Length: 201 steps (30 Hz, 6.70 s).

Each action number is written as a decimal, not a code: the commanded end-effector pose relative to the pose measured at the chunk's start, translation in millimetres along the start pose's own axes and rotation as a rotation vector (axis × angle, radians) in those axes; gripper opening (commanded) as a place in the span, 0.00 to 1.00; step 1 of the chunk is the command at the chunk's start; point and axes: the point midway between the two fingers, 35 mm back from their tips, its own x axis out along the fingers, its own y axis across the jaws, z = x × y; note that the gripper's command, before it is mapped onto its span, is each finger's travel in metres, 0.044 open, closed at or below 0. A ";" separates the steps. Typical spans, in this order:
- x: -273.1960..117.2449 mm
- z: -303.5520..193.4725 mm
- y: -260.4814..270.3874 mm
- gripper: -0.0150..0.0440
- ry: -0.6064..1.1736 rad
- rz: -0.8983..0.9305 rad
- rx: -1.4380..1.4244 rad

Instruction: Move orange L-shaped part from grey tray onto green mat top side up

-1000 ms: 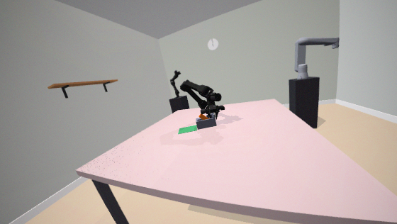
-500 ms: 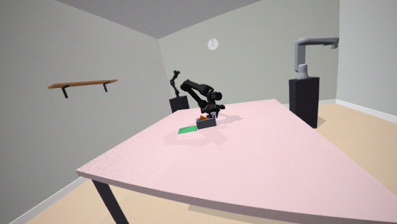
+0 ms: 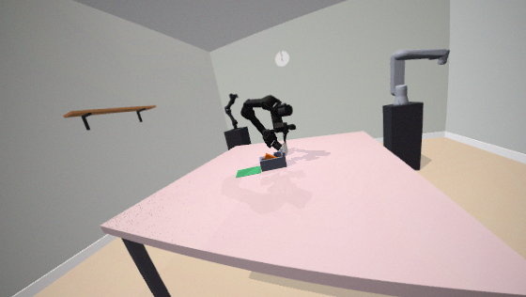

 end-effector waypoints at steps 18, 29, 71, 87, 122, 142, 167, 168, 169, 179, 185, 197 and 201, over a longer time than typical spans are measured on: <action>-11.3 -2.1 -2.1 0.56 0.002 -0.001 -0.001; -11.3 -2.1 -2.1 0.56 0.002 -0.001 -0.001; -11.3 -2.1 -2.1 0.56 0.002 -0.001 -0.001; 27.4 -1.3 -2.6 0.56 0.008 -0.002 0.002; 93.1 -5.4 -4.3 0.56 0.014 -0.006 0.004; 91.2 -4.6 -2.0 0.56 0.004 -0.002 0.005; -14.6 -4.1 -3.1 0.56 0.014 -0.003 0.003; -14.6 -4.1 -3.1 0.56 0.014 -0.003 0.003; -14.6 -4.1 -3.1 0.56 0.014 -0.003 0.003; -11.4 -2.2 -2.1 0.56 0.002 -0.001 -0.001; -11.4 -2.2 -2.1 0.56 0.002 -0.001 -0.001; -11.6 -1.6 -4.6 0.65 0.003 -0.001 0.050; -12.8 1.4 -18.7 0.73 0.004 -0.001 0.341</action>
